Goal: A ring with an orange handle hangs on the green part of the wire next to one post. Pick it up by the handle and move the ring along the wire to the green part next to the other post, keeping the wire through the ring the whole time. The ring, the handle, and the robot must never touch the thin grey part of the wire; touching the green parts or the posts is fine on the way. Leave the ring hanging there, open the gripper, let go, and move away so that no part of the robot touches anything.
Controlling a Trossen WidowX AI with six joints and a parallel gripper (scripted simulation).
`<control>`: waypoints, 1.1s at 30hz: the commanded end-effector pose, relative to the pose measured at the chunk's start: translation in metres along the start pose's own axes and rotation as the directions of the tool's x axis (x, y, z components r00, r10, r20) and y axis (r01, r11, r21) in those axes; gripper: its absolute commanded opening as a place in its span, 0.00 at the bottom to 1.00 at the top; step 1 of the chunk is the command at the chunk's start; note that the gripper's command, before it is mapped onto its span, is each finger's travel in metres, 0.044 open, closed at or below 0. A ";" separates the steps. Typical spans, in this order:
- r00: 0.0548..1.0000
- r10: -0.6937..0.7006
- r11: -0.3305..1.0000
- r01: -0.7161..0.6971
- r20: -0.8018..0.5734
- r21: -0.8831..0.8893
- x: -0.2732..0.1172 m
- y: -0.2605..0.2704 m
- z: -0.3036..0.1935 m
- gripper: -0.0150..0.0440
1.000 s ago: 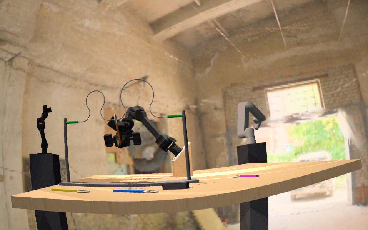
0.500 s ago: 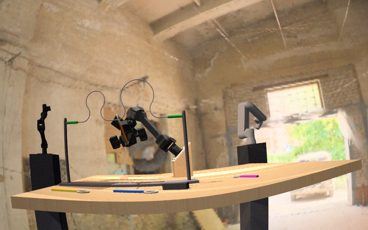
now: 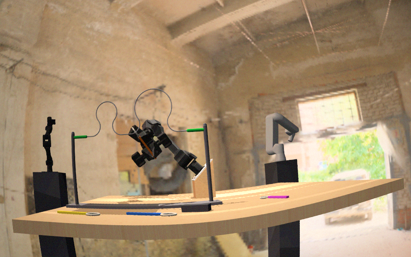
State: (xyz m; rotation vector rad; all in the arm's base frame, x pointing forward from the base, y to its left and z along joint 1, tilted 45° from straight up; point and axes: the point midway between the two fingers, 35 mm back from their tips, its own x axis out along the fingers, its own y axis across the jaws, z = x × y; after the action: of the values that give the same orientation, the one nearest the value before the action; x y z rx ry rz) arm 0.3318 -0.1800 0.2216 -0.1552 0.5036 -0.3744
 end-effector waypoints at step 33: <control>0.899 0.430 0.615 -0.357 0.081 0.703 -0.043 0.112 0.050 0.00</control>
State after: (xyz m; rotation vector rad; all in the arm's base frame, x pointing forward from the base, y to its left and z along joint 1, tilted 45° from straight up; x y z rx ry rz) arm 0.3548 -0.0690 0.2485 0.6472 0.4485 -0.1470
